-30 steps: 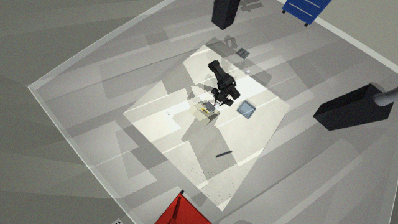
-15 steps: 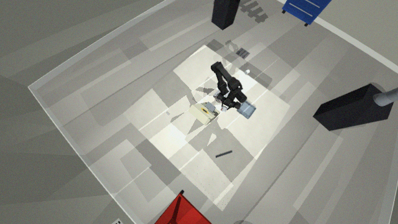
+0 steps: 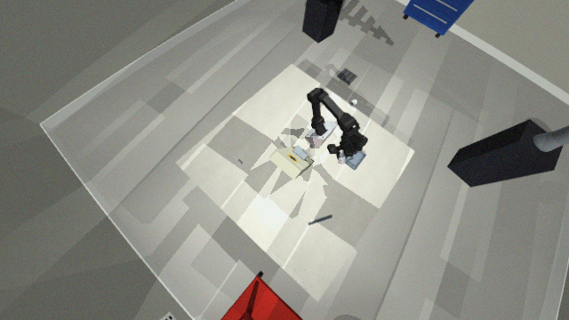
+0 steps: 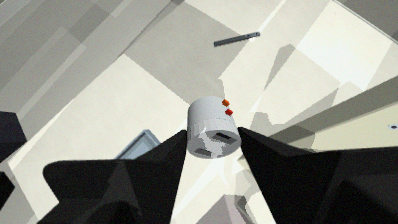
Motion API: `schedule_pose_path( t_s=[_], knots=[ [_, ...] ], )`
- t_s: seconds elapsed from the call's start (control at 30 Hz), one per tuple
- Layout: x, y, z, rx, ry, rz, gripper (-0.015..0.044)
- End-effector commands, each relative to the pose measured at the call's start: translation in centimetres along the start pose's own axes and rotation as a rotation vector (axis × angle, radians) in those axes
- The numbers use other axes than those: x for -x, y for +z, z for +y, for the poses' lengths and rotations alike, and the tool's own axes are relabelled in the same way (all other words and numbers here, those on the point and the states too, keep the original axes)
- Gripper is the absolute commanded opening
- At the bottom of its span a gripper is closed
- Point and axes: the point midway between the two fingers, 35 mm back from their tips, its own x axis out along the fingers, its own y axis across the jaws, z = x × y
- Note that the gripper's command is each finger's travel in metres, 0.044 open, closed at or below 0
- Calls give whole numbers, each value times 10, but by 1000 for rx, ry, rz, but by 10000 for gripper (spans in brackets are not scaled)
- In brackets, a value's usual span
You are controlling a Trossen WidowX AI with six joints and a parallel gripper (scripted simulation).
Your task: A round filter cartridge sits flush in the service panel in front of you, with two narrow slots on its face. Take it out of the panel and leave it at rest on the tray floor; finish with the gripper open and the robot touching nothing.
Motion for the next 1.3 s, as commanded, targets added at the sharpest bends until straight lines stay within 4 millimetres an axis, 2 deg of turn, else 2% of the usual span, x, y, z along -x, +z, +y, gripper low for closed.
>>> schedule_pose_path(
  t_s=[0.0,0.1,0.37,0.53,0.7,0.93,1.27],
  knots=[
    [-7,-2,34,173,89,-19,0],
    [-11,-3,52,270,137,-36,0],
    [-11,-4,54,278,142,-37,0],
    [-20,-13,72,314,180,-41,0],
    [-35,-33,102,388,244,-44,0],
    [-58,-71,142,542,318,-43,0],
    [-88,-135,179,763,420,-32,0]
  ],
)
